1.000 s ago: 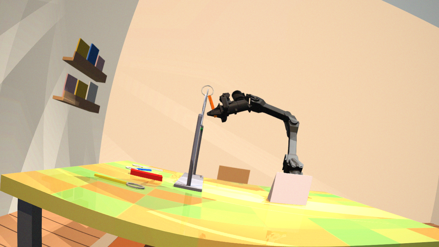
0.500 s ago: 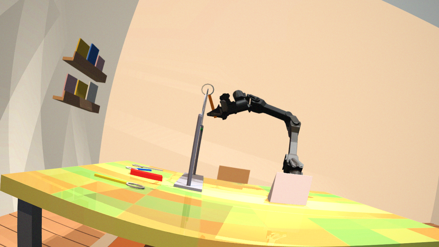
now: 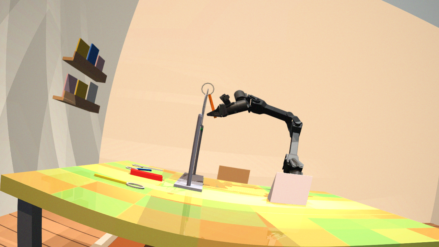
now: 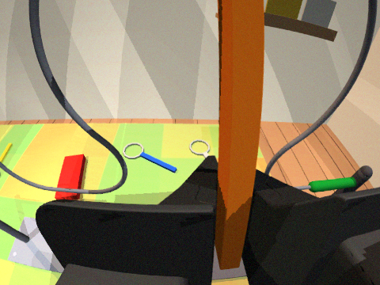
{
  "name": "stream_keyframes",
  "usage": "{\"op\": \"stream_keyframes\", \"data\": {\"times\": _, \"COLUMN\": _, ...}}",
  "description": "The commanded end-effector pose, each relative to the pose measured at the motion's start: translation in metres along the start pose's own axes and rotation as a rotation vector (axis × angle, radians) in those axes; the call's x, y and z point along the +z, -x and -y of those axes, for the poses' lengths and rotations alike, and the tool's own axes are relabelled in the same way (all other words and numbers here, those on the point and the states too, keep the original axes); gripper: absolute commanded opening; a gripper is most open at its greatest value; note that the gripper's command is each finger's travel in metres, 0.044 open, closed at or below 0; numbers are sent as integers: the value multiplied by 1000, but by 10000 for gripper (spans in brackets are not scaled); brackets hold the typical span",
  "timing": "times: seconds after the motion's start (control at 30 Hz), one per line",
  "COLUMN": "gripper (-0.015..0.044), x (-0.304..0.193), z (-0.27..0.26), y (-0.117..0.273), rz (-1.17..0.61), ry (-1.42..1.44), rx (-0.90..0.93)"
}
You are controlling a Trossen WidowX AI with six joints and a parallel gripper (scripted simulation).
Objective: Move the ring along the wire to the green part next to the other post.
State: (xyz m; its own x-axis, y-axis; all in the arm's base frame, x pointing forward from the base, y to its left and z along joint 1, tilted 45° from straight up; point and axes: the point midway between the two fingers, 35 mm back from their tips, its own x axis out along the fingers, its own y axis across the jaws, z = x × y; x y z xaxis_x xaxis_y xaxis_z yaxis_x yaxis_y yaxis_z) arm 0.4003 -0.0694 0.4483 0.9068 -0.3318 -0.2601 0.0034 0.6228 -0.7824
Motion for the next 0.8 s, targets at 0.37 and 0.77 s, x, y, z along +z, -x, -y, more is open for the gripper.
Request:
{"op": "stream_keyframes", "data": {"times": 0.37, "gripper": -150, "x": 0, "z": 7, "y": 1, "rz": 13, "ry": 174, "rx": -88}}
{"op": "stream_keyframes", "data": {"times": 0.77, "gripper": -150, "x": 1, "z": 12, "y": 1, "rz": 24, "ry": 310, "rx": -156}}
